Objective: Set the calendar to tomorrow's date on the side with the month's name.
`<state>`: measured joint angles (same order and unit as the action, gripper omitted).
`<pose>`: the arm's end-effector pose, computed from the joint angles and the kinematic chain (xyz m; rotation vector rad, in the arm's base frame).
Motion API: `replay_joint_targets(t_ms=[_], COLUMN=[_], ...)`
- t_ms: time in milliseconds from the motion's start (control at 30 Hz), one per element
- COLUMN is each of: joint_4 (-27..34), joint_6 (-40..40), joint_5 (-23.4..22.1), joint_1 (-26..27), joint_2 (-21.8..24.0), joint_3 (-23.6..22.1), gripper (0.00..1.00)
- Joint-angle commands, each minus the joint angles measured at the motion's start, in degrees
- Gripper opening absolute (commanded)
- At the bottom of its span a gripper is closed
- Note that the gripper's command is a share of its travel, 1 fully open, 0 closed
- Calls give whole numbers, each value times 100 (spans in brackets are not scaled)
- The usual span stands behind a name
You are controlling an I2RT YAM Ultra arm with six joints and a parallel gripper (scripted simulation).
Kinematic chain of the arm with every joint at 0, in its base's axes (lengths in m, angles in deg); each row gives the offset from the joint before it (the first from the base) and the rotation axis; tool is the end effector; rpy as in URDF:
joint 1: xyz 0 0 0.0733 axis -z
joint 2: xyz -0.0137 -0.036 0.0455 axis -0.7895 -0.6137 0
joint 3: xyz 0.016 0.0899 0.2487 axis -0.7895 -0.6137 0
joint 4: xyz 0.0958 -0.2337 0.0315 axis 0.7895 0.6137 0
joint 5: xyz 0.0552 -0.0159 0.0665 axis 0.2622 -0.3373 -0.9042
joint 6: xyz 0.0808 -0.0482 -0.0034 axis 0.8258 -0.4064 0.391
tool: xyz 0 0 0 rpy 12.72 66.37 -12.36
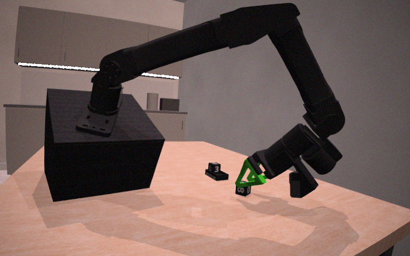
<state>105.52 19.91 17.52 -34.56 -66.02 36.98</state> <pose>0.3835 -0.1109 0.0391 -1.2852 -2.4783 -0.0731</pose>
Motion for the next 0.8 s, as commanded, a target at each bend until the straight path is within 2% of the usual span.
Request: replay_joint_targets(t_ms=[0, 300, 767], joint_4=[114, 386, 473], joint_6=[53, 180, 230], joint_5=[-42, -84, -90], joint_1=[-114, -247, -299], joint_2=[278, 696, 843], joint_3=[-23, -153, -195], gripper=[64, 64, 64])
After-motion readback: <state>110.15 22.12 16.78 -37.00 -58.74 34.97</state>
